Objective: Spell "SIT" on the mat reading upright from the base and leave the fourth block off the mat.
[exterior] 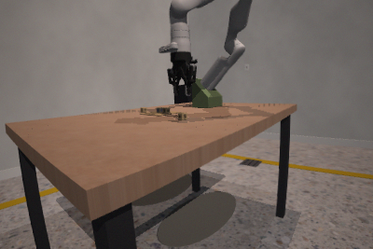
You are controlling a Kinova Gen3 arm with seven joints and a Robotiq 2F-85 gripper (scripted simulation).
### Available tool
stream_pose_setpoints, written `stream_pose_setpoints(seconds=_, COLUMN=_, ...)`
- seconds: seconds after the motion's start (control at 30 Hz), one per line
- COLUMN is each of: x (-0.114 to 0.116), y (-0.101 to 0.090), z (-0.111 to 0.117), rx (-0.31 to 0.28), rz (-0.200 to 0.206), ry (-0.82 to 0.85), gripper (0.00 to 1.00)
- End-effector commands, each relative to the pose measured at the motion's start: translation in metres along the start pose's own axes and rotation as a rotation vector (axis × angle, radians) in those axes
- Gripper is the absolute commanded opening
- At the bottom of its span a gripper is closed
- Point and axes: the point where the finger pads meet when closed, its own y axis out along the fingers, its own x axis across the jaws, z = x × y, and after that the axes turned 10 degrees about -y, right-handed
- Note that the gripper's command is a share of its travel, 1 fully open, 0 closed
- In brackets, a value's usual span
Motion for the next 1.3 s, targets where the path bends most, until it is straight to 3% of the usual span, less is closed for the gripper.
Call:
stream_pose_setpoints(seconds=0.0, x=0.0, y=-0.001, z=0.001, rx=0.002, rz=0.0, ry=0.0, gripper=0.62)
stream_pose_setpoints(seconds=0.57, x=0.0, y=0.003, z=0.001, rx=0.002, rz=0.0, ry=0.0, gripper=0.62)
stream_pose_setpoints(seconds=1.27, x=0.0, y=0.028, z=0.001, rx=0.002, rz=0.0, ry=0.0, gripper=0.62)
